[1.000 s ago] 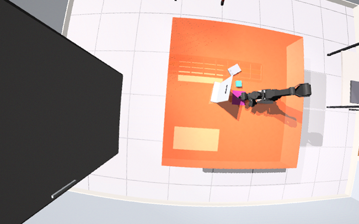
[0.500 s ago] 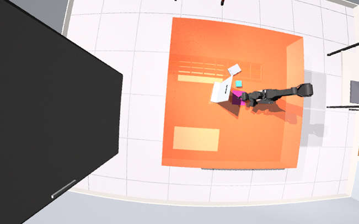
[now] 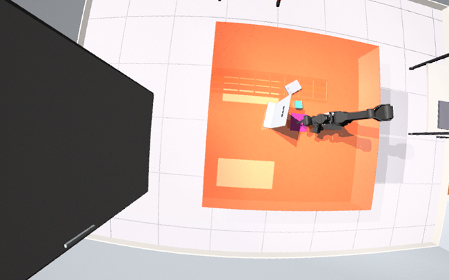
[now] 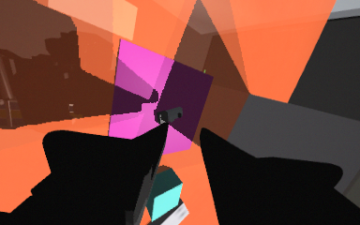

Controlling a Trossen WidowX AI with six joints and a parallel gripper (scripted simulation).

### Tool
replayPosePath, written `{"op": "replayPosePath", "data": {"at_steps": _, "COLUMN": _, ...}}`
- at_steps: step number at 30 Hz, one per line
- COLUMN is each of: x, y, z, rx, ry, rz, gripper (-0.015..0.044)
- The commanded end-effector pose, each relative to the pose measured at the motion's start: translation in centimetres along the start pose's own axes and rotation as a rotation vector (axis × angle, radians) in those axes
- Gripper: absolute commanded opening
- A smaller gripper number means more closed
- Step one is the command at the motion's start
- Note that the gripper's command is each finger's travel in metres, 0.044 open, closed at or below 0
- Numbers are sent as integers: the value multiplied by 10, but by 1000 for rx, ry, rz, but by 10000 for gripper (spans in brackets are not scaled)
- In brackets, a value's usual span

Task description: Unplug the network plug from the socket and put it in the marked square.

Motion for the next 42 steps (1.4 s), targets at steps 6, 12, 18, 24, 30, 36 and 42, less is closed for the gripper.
{"op": "replayPosePath", "data": {"at_steps": 6, "x": 4, "y": -1, "z": 0, "rx": -5, "ry": 4, "rz": 1, "gripper": 156}}
{"op": "replayPosePath", "data": {"at_steps": 12, "x": 7, "y": -6, "z": 0, "rx": -5, "ry": 3, "rz": 1, "gripper": 156}}
{"op": "replayPosePath", "data": {"at_steps": 18, "x": 11, "y": -10, "z": -1, "rx": -5, "ry": 3, "rz": 1, "gripper": 156}}
{"op": "replayPosePath", "data": {"at_steps": 24, "x": 15, "y": -15, "z": -1, "rx": -5, "ry": 3, "rz": 1, "gripper": 156}}
{"op": "replayPosePath", "data": {"at_steps": 30, "x": 19, "y": -19, "z": -1, "rx": -5, "ry": 3, "rz": 1, "gripper": 156}}
{"op": "replayPosePath", "data": {"at_steps": 36, "x": 24, "y": -22, "z": -2, "rx": -5, "ry": 3, "rz": 1, "gripper": 156}}
{"op": "replayPosePath", "data": {"at_steps": 42, "x": 29, "y": -26, "z": -2, "rx": -5, "ry": 3, "rz": 1, "gripper": 156}}
Point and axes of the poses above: the point midway between the two fingers, 35 mm back from their tips, its own x axis back along the fingers, its own y axis across the jaws, z = x × y, the point moved 2 cm from there along x, back along the fingers, and after that the axes turned 4 degrees about -x, right-handed, at the moved point
